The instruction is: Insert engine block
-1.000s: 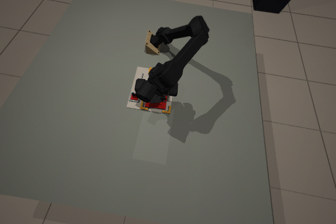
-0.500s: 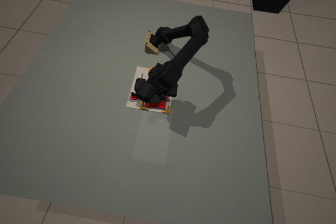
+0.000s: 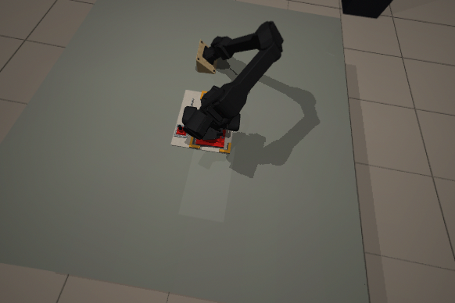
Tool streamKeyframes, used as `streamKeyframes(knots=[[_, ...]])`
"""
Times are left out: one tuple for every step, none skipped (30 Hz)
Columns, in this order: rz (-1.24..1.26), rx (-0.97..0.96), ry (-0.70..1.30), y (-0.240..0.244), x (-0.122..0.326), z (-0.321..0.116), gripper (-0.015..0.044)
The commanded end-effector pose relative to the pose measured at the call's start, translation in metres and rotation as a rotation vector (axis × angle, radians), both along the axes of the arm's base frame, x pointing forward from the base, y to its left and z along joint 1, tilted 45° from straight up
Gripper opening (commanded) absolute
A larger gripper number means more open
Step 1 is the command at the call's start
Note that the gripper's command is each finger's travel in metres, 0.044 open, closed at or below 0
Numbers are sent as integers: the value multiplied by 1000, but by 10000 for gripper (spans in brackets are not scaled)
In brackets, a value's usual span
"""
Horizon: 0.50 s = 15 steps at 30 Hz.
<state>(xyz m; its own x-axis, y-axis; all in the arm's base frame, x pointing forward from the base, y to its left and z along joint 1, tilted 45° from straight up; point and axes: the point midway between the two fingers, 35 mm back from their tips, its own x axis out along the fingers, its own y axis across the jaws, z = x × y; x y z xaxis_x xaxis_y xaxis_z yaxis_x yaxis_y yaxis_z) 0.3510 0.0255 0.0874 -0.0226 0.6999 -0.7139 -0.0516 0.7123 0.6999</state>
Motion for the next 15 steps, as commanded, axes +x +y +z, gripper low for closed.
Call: streamKeyframes(knots=[[-12,4,8,1,0,0,160],[-13,4,9,1,0,-1,160],[-13,4,9,1,0,-1,160],[-13,4,9,2,0,-1,160],[-13,4,9,2,0,-1,160],[-12,4,8,2,0,-1,160],[-12,4,7,2,0,-1,160],[-11,4,7,2,0,-1,160],[-10,4,6,2,0,-2,160],[-10,4,6,2,0,-2,160],[-9,4,5,3,0,-2,160],[-9,4,5,3,0,-2,160],[-9,4,5,3,0,-2,160],[-8,4,4,3,0,-2,160],[-8,4,4,3,0,-2,160]])
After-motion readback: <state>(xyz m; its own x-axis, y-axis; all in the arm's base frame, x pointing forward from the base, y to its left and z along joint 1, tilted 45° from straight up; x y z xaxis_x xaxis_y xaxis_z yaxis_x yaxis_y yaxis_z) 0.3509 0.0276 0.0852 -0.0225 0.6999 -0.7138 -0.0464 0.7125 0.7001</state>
